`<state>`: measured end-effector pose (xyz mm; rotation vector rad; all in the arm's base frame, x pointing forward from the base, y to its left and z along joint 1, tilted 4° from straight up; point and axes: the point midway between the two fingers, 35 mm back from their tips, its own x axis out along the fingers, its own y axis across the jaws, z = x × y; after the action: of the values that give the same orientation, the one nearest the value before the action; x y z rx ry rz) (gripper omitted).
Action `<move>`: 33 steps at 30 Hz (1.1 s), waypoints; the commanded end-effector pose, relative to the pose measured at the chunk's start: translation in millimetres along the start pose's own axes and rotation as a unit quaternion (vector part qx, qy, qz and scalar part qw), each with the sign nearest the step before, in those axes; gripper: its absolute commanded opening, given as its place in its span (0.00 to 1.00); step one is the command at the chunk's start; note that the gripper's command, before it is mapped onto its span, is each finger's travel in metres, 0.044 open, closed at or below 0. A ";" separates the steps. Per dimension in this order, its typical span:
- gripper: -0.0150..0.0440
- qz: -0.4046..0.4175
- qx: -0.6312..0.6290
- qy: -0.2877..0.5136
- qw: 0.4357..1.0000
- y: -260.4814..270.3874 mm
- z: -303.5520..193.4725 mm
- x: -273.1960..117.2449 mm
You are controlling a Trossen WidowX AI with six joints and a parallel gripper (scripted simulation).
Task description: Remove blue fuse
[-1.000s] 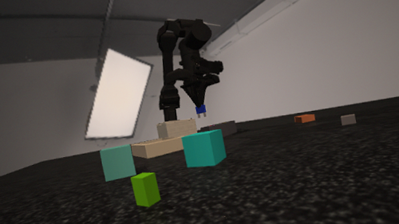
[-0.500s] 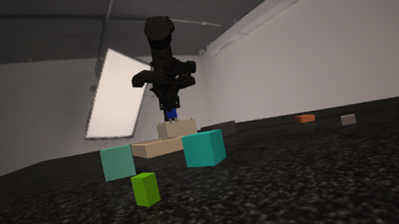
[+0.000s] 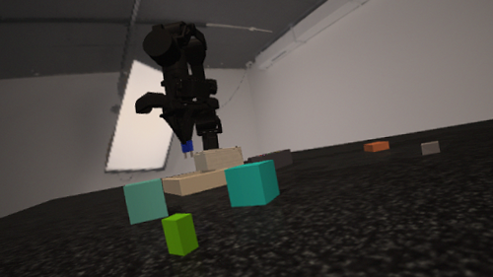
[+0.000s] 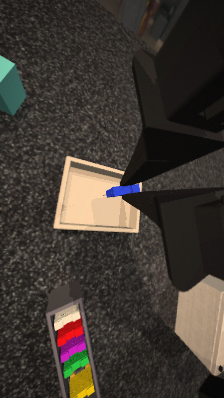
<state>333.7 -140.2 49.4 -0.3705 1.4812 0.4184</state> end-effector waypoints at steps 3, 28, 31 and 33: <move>0.25 0.004 -0.002 0.005 1.000 0.5 -1.2 12.1; 0.30 0.002 -0.003 0.001 1.000 0.3 -0.6 37.1; 0.43 0.002 -0.003 0.001 1.000 0.3 -0.6 37.1; 0.52 0.002 -0.003 0.001 1.000 0.3 -0.6 37.1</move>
<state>334.4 -138.5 12.1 -0.3720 1.4845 0.4253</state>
